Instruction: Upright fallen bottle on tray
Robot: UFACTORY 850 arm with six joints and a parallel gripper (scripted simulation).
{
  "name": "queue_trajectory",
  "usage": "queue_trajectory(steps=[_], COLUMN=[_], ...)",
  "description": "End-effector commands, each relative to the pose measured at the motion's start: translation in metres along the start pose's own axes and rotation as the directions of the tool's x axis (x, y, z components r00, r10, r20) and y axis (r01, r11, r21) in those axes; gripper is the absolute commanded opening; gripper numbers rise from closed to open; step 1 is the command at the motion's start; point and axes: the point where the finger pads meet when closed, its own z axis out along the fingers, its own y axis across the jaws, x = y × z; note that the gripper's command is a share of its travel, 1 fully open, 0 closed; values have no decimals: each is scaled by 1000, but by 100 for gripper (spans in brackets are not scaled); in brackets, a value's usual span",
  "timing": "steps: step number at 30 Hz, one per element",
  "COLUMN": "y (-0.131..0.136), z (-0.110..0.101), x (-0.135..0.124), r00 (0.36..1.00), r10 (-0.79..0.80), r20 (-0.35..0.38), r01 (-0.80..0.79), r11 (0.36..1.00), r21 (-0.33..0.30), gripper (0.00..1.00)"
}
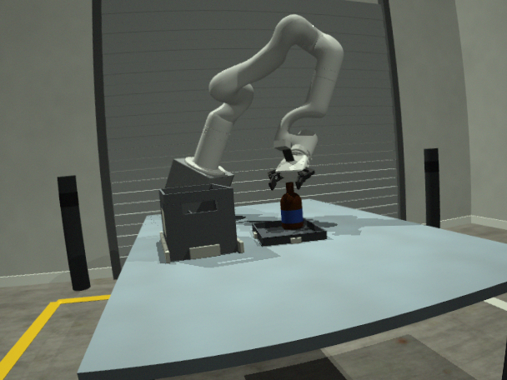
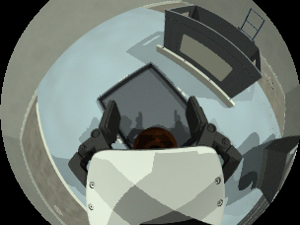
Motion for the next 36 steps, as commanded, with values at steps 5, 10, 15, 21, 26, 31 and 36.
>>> queue_trajectory(steps=[5, 10, 15, 21, 26, 31, 36], y=[0, 0, 0, 0, 0, 0, 0], z=[-7, -13, -17, -24, -30, -33, -38], x=[13, 23, 30, 42, 53, 58, 66], r00=[1000, 1000, 1000, 1000, 1000, 1000, 1000], r10=[1, 1, 1, 1, 1, 1, 1], r20=[0, 0, 0, 0, 0, 0, 0], r01=[-1, -1, -1, -1, -1, -1, -1], r11=[1000, 1000, 1000, 1000, 1000, 1000, 1000], r21=[1, 1, 1, 1, 1, 1, 1], gripper=[100, 100, 100, 100, 100, 100, 100])
